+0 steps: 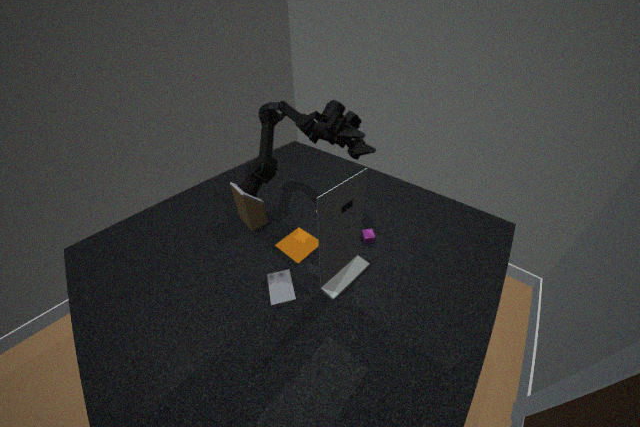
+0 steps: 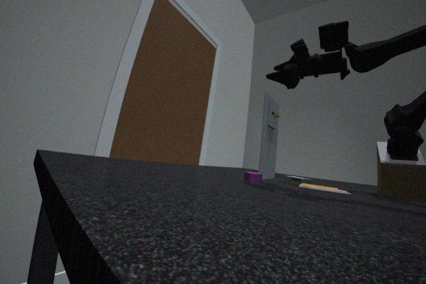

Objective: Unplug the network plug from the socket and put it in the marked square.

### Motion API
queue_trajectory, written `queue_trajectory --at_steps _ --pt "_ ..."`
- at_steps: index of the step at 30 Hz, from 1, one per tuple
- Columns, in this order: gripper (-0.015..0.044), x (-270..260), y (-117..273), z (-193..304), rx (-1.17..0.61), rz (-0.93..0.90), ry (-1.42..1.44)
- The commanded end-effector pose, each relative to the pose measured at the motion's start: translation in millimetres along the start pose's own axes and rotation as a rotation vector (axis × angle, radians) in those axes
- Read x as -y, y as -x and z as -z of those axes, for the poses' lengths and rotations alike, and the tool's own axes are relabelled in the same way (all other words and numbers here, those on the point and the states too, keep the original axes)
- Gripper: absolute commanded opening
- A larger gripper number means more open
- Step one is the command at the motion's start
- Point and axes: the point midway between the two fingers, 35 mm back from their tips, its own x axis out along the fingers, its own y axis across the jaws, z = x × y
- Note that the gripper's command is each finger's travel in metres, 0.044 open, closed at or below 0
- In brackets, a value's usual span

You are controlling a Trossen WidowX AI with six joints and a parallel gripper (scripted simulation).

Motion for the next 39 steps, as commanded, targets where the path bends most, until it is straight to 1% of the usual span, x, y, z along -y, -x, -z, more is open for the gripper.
queue_trajectory --at_steps 1,9,10,36,39 --pt "0.0374 0 0 1 -0.001 0.001 0.004" --pt "0.0164 10 18 36 -0.053 0.027 0.160" --pt "0.0156 12 21 41 -0.060 0.030 0.181" --pt "0.0156 39 85 176 -0.271 0.052 0.717" --pt "0.0156 40 88 184 -0.284 0.050 0.746"
